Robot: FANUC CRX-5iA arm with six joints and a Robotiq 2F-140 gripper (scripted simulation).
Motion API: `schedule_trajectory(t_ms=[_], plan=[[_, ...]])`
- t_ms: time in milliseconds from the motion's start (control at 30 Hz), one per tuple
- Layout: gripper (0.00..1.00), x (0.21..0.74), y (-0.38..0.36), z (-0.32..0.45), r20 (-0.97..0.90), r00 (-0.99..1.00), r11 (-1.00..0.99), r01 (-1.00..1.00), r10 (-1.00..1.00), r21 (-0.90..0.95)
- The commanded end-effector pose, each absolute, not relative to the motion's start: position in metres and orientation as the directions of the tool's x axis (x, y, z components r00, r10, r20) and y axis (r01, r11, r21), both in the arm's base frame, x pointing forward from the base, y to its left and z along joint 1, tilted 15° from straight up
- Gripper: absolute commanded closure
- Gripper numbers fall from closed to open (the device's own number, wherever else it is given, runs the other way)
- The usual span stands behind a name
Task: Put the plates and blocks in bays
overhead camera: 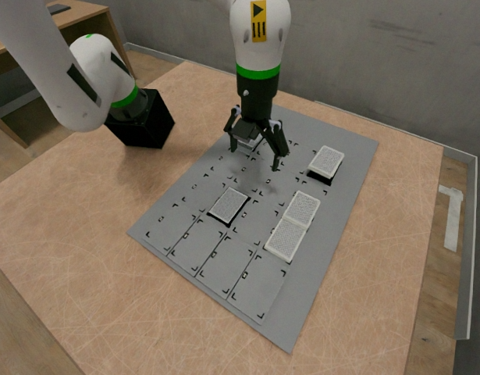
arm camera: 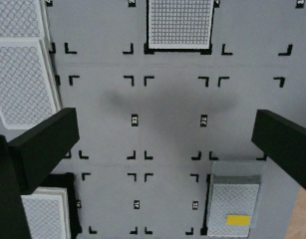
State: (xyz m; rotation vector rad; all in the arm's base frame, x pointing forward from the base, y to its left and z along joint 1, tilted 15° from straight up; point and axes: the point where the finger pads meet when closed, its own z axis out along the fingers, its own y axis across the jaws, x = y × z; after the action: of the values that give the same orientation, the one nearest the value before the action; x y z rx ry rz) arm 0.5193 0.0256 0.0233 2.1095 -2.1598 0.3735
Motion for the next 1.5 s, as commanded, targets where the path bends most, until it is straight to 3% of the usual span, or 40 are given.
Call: schedule_trajectory(t_ms=[0, 1467], plan=[[0.0, 0.511, 0.037, 0.02, 0.24, -0.036, 0.01, -0.994, -0.97, -0.107], [0.0, 0.414, 0.158, -0.021, 0.24, -0.036, 0.01, -0.994, -0.97, -0.107]])
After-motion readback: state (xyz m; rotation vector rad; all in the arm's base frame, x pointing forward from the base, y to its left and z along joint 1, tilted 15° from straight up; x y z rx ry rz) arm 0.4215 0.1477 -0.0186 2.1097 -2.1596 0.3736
